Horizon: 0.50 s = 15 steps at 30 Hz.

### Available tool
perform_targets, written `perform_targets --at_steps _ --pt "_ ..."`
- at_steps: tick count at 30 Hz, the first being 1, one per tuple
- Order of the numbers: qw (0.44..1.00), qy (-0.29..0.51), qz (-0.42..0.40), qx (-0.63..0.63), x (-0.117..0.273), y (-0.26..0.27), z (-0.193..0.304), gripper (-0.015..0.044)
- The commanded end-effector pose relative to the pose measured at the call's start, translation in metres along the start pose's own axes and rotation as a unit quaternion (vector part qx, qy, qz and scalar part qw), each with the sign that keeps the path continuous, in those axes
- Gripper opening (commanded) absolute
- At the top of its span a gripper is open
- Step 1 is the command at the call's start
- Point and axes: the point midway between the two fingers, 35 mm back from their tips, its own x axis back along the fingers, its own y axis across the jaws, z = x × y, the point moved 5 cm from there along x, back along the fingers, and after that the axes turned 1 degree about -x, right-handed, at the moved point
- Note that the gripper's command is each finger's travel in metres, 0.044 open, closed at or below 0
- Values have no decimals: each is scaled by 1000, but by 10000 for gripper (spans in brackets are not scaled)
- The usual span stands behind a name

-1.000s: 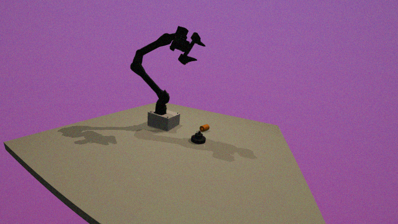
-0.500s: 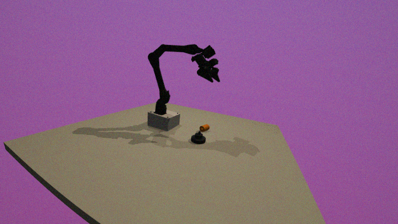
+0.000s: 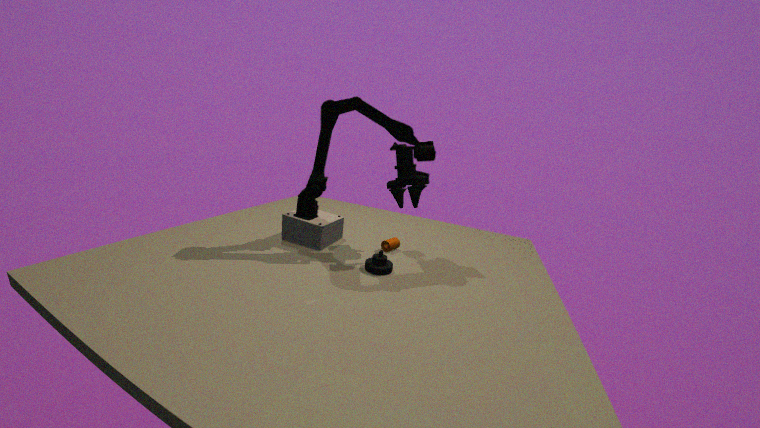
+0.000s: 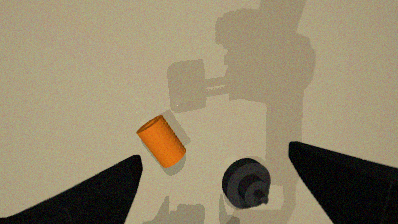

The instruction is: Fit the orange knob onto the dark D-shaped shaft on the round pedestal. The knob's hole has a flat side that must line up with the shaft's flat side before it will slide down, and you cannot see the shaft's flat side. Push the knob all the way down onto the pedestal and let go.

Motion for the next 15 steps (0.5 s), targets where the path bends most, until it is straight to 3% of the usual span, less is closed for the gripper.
perform_targets --at_steps 1,12,15 --pt "973 80 -98 191 -61 31 10 440" --pt "961 91 -122 231 -75 35 13 440" --pt "961 91 -122 231 -94 41 15 440"
